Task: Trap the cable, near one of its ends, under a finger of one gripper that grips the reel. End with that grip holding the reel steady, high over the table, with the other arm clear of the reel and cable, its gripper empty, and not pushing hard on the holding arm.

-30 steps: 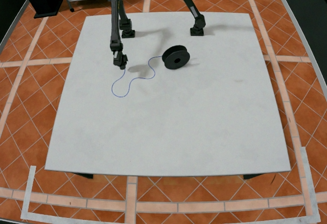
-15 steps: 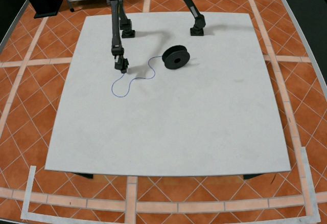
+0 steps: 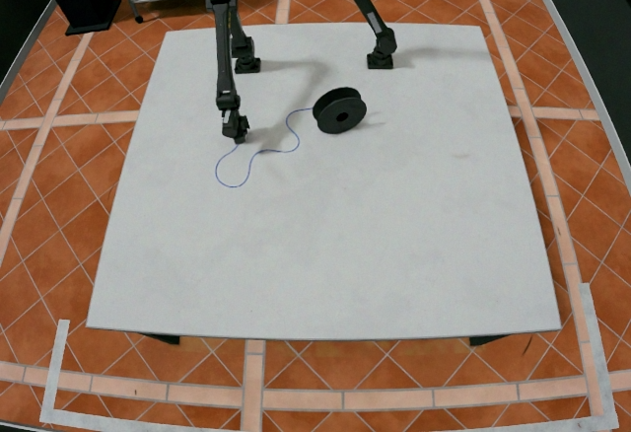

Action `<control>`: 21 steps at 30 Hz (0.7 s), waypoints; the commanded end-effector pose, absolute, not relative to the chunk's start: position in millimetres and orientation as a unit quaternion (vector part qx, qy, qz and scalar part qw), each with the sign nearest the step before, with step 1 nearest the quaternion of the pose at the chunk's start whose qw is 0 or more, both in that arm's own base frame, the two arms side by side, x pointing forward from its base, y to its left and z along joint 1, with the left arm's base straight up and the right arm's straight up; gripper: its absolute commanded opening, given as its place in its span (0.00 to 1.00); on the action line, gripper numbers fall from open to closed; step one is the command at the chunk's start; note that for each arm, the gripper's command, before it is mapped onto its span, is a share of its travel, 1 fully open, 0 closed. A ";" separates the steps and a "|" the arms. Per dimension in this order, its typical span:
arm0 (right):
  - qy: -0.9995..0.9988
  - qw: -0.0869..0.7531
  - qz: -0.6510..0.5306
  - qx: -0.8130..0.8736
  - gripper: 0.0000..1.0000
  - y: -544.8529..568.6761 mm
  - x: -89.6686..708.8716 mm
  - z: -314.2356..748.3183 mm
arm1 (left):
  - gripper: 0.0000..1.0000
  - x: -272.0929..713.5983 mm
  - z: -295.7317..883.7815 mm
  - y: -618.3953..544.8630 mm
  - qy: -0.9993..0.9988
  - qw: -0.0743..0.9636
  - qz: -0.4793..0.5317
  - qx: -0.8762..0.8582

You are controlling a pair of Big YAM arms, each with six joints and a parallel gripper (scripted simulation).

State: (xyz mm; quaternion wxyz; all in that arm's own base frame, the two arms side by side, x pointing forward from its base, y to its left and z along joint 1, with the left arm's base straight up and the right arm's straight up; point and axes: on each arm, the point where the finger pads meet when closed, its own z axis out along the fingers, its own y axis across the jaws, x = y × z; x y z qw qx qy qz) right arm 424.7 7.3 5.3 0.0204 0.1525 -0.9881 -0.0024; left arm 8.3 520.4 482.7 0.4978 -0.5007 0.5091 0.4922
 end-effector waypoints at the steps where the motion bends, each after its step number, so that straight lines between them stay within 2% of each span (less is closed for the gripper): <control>1: -0.987 -0.027 0.003 0.156 0.30 15.0 456.5 31.6 | 1.00 1.1 501.5 517.3 0.493 0.508 0.503 -0.496; 21: -0.988 -0.012 0.001 0.157 0.30 14.7 452.1 34.3 | 1.00 1.1 501.5 517.3 0.493 0.508 0.503 -0.496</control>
